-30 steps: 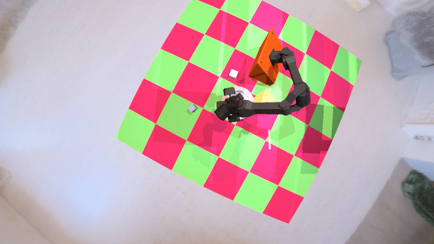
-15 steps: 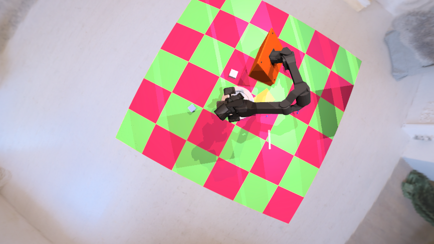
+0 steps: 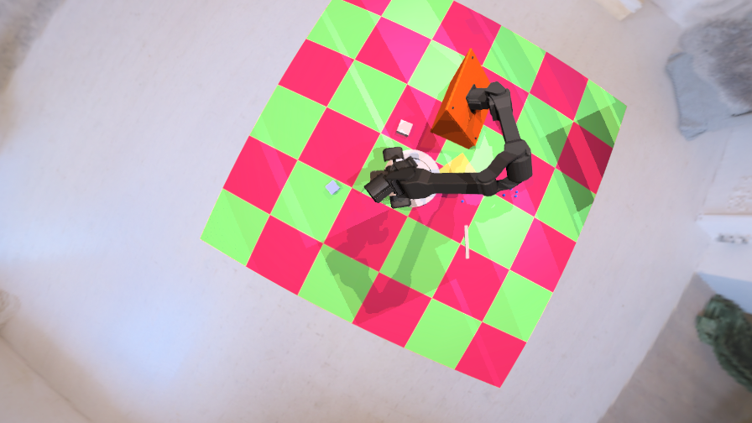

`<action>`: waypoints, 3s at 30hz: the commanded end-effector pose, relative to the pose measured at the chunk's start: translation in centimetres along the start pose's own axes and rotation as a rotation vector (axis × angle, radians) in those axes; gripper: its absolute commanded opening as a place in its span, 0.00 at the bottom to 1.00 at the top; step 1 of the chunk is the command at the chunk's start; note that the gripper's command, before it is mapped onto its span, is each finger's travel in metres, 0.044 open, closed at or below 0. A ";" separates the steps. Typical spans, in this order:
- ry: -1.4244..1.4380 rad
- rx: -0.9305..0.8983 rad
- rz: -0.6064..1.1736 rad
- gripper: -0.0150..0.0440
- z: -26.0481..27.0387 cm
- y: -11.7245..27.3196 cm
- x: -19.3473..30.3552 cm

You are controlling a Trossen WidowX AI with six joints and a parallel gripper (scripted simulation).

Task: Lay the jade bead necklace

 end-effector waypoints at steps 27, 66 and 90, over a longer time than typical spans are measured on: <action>0.009 0.003 -0.003 1.00 0.0 0.0 -0.2; -0.115 0.003 -0.004 0.46 0.1 1.6 1.2; -0.115 0.003 -0.003 0.46 0.1 -0.7 1.2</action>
Point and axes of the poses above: the point midway between the two fingers, 35 mm back from their tips, its own y axis back along the fingers, its own z axis across the jaws, x = y × z, the point moved 6 cm from there along y, back along the fingers, and after that the axes turned 3 degrees about -y, right-handed, at the moved point
